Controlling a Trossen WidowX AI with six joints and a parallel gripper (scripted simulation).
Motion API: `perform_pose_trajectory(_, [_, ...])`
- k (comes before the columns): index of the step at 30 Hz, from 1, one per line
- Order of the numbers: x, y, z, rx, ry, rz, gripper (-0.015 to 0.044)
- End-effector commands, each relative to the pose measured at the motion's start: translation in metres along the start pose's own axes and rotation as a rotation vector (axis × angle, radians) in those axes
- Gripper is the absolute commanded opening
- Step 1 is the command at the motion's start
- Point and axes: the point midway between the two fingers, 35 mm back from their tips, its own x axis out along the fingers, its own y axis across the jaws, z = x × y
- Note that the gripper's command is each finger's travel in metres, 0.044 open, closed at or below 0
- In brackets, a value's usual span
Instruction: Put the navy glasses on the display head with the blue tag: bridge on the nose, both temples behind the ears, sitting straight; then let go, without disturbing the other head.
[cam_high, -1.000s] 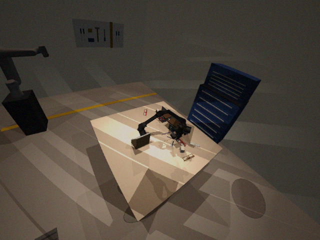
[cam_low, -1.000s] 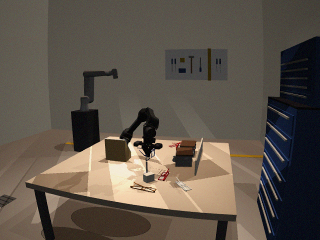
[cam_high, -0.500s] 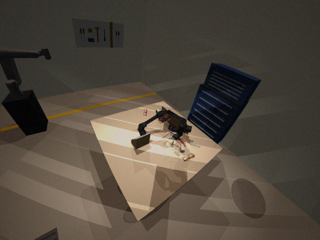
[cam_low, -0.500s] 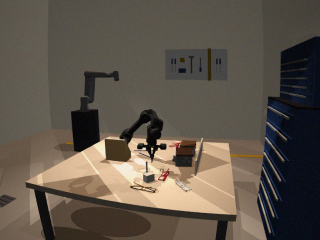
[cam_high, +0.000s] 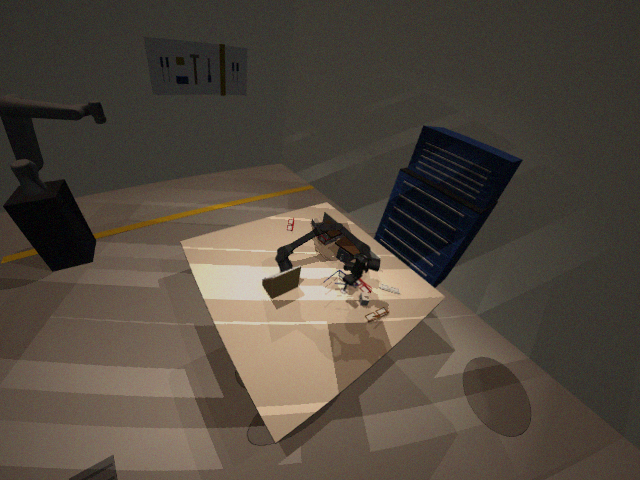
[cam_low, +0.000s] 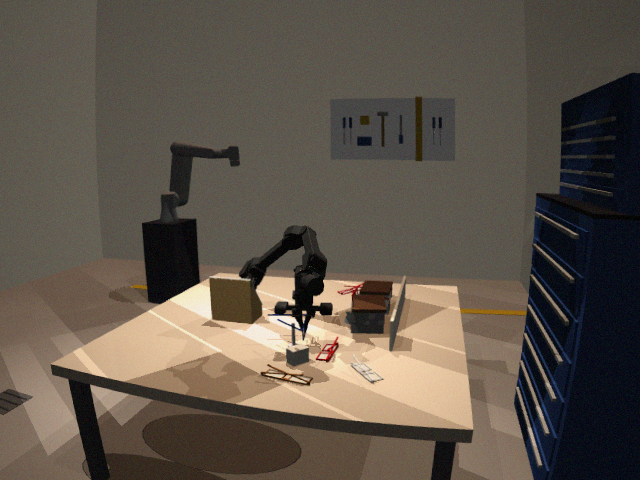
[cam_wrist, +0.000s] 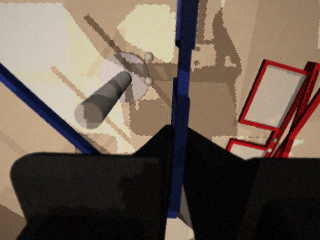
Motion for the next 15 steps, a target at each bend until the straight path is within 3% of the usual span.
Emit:
perform_pose_trajectory(1, [0.0011,-0.0016,0.0011,0.005,-0.001,-0.008,0.0])
perform_pose_trajectory(15, [0.0012,-0.0078,0.0067,0.004,-0.002,-0.008,0.0])
